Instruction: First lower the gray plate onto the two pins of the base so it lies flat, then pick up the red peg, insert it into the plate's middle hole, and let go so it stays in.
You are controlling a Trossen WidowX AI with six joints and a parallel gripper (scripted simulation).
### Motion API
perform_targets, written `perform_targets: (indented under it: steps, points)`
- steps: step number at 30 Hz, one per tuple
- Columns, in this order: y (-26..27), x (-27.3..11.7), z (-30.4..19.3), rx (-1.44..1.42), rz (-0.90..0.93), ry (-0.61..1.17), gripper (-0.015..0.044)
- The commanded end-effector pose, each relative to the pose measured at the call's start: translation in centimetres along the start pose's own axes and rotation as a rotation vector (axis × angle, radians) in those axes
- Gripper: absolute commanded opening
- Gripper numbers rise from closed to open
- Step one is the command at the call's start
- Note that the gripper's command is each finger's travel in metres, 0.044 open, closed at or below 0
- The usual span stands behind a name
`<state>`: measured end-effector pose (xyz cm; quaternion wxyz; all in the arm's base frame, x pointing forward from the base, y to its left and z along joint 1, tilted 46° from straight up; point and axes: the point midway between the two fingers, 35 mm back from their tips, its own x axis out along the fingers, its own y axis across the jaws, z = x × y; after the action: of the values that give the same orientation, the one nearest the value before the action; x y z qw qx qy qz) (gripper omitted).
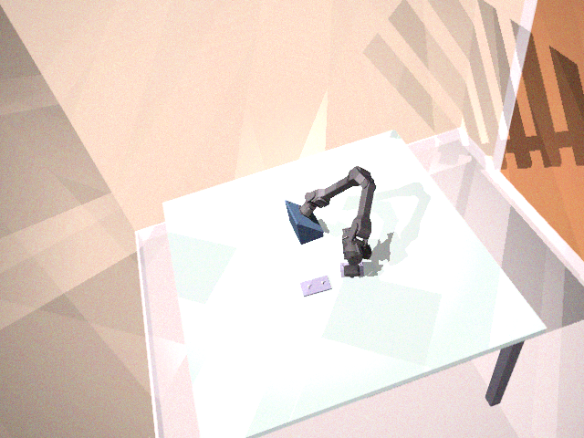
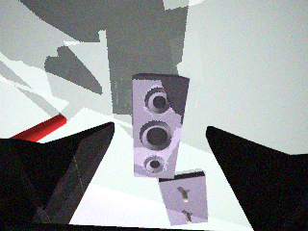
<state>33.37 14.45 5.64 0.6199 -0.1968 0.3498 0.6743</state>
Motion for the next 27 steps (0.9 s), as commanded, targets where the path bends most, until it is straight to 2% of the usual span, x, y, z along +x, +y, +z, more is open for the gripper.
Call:
perform_targets:
  steps: [1, 15, 27]
  points:
    - [0.2, 0.9, -0.1, 0.010, 0.007, -0.004, 0.0440]
    - [0.4, 2.8, 0.0, 0.010, 0.008, -0.007, 0.0440]
    - [0.4, 2.8, 0.0, 0.010, 0.008, -0.007, 0.0125]
